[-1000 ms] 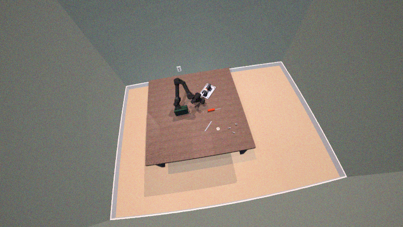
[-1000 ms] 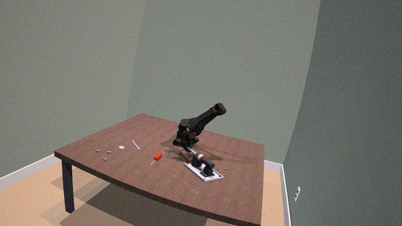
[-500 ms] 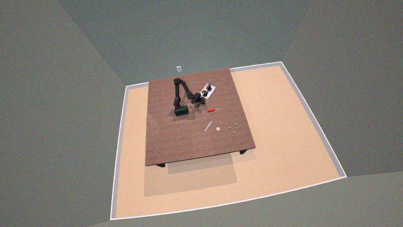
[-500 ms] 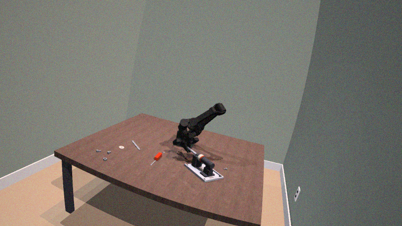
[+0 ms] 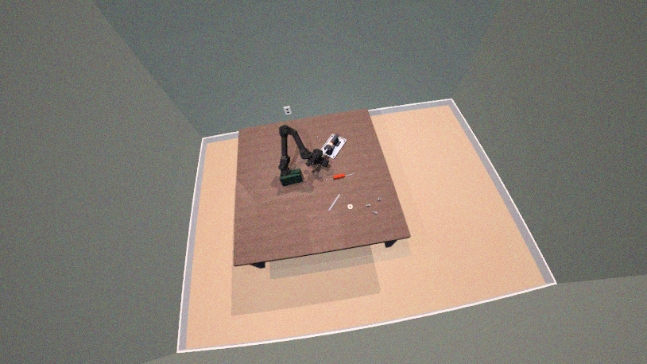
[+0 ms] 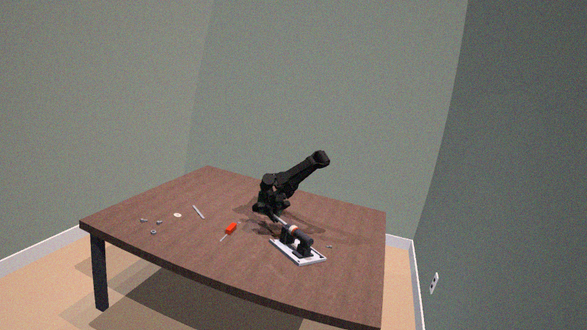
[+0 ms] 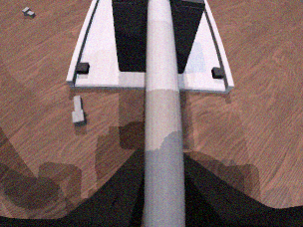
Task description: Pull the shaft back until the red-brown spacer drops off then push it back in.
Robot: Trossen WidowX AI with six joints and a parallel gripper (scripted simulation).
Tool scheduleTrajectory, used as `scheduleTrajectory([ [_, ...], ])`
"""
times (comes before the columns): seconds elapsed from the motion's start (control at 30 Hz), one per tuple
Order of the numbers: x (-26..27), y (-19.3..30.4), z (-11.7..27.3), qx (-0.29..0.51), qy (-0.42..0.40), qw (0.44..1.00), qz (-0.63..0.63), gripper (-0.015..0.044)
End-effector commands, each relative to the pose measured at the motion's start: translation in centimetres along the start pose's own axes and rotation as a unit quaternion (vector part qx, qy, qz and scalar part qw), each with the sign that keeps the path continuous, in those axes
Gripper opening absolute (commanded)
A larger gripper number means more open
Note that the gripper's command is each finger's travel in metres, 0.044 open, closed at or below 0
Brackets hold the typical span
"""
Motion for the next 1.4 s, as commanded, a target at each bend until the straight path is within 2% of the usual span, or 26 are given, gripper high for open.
scheduleTrajectory([
  [0.0, 0.0, 0.06, 0.08, -0.001, -0.001, 1.0, 0.001, 0.0],
  [1.37, 0.01, 0.38, 0.4, -0.001, -0.001, 1.0, 0.001, 0.0],
])
Point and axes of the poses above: the point midway between the two fingers, 35 mm back from their tips, its own z axis back along the fingers, its own x axis across the jaws, y = z × x, the point moved 8 cm from there along z, back along the fingers, and after that the axes turned 3 degrees about z, right-handed, at the moved point
